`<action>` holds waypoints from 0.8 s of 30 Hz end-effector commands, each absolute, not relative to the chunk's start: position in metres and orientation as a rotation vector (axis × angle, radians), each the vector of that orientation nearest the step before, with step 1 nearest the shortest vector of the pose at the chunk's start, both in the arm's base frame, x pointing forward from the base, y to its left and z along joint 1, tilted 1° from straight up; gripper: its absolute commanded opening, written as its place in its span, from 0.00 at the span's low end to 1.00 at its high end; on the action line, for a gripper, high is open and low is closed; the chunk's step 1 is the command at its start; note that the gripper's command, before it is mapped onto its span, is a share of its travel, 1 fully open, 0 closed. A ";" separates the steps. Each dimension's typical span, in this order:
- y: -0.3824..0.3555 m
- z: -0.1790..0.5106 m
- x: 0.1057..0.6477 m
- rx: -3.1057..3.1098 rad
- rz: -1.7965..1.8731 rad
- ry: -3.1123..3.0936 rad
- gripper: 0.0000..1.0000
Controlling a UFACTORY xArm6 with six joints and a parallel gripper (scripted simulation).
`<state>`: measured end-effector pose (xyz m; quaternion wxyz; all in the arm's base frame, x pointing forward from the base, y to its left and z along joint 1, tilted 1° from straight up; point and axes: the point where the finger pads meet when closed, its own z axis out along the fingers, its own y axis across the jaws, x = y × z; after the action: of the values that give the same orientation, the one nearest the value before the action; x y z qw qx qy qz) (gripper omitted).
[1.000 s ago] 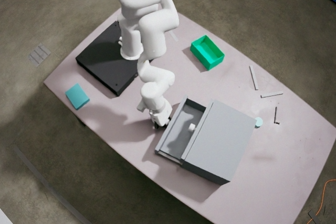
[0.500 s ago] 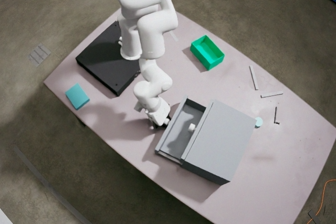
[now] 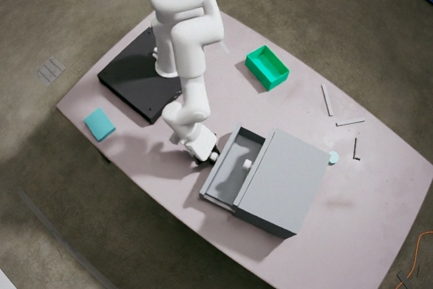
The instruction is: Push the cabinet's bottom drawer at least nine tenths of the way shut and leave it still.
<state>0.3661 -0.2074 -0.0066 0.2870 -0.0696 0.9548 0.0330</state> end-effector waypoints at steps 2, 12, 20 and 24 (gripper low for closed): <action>-0.208 -0.005 0.367 -0.186 0.075 2.516 0.00; -0.207 -0.005 0.371 -0.186 0.075 2.516 0.00; -0.205 -0.005 0.383 -0.186 0.075 2.516 0.00; -0.204 -0.005 0.395 -0.186 0.075 2.516 0.00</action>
<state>0.3812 -0.2049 -0.0065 0.3018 -0.0691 0.9504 0.0287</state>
